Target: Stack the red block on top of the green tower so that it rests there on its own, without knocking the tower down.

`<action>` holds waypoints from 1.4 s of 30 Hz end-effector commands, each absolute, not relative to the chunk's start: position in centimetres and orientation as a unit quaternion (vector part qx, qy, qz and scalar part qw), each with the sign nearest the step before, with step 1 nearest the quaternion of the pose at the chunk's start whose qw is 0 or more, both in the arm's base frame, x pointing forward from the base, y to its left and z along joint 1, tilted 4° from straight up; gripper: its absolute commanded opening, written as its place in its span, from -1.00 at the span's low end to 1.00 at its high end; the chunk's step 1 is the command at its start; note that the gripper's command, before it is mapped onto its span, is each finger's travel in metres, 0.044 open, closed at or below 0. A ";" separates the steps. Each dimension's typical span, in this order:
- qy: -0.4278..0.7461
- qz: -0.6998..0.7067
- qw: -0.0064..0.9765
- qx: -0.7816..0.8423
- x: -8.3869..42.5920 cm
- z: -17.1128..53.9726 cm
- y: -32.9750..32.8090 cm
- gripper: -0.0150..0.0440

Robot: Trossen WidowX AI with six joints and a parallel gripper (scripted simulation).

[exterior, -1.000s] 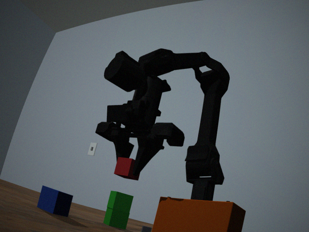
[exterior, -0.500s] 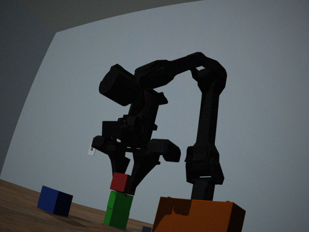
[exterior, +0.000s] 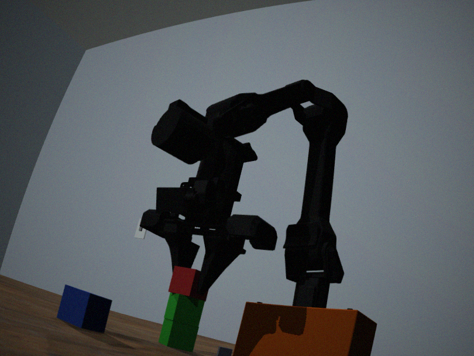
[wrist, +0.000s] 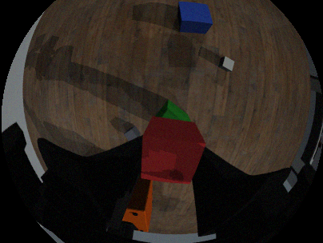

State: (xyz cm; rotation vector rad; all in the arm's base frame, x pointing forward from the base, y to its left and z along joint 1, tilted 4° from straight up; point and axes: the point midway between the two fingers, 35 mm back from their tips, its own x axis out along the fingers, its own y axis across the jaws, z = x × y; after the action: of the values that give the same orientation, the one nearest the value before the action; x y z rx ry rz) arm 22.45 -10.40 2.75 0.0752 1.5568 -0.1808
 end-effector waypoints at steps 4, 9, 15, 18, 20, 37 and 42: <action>0.702 -0.082 0.707 0.030 22.4 2.7 -10.5 -0.49; 0.702 -0.082 0.707 0.030 22.4 2.9 -10.5 -0.49; 0.702 -0.081 0.707 0.034 22.4 2.8 -10.4 -0.05; 0.702 -0.081 0.707 0.034 22.4 2.8 -10.4 0.22; 0.702 -0.081 0.707 0.034 22.4 2.8 -10.4 0.40; 0.702 -0.081 0.707 0.034 22.4 2.8 -10.4 1.00; 0.702 -0.081 0.707 0.034 22.4 2.8 -10.4 1.00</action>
State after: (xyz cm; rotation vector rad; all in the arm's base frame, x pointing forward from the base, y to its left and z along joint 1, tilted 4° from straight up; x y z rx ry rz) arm 22.41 -10.39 2.83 0.0755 1.5589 -0.1804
